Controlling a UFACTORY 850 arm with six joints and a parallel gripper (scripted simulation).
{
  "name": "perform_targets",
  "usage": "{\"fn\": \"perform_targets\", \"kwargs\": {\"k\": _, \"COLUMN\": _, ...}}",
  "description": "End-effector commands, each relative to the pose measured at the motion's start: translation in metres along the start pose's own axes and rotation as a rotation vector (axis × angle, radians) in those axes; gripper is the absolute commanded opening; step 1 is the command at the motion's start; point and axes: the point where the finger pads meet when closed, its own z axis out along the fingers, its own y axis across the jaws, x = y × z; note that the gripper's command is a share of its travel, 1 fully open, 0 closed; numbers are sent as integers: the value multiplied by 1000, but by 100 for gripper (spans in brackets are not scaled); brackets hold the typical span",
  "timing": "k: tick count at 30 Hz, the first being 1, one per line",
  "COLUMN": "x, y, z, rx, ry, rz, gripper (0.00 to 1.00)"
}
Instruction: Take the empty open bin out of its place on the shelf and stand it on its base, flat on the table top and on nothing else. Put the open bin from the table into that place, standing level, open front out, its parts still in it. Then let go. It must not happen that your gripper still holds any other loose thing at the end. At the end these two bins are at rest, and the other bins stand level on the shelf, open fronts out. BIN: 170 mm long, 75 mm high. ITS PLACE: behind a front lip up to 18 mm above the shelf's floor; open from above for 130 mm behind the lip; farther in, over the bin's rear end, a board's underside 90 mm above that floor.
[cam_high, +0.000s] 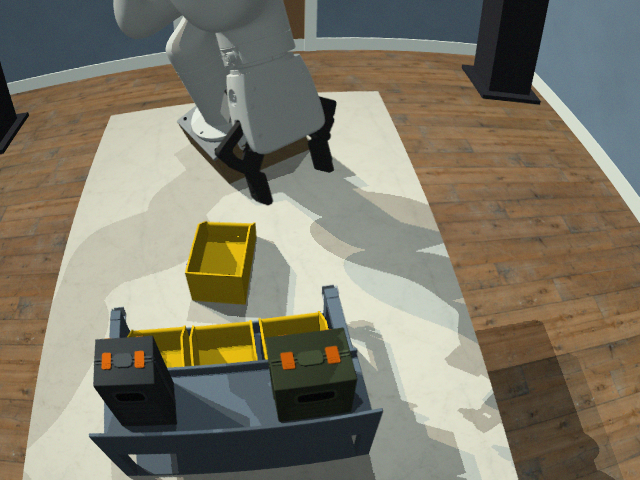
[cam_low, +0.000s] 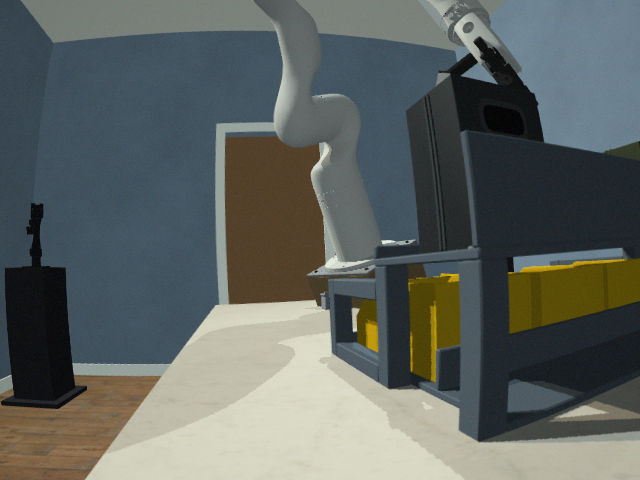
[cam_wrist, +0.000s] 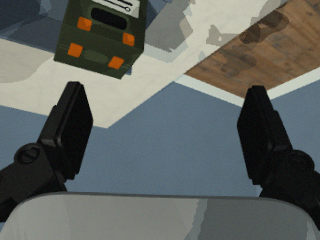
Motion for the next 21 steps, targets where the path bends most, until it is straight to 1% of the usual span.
{"fn": "perform_targets", "kwargs": {"k": 1, "x": 23, "y": -12, "z": -14, "rx": 4, "ry": 98, "rz": 98, "gripper": 100}}
{"fn": "perform_targets", "kwargs": {"k": 7, "x": 60, "y": -28, "z": -29, "rx": 44, "ry": 200, "rz": 258, "gripper": 100}}
{"fn": "perform_targets", "kwargs": {"k": 12, "x": 85, "y": -38, "z": -39, "rx": 70, "ry": 267, "rz": 364, "gripper": 100}}
{"fn": "perform_targets", "kwargs": {"k": 16, "x": 100, "y": -44, "z": -46, "rx": 86, "ry": 308, "rz": 429, "gripper": 100}}
{"fn": "perform_targets", "kwargs": {"k": 18, "x": 100, "y": -44, "z": -46, "rx": 86, "ry": 308, "rz": 429, "gripper": 100}}
{"fn": "perform_targets", "kwargs": {"k": 21, "x": 108, "y": -48, "z": -49, "rx": 95, "ry": 332, "rz": 466, "gripper": 100}}
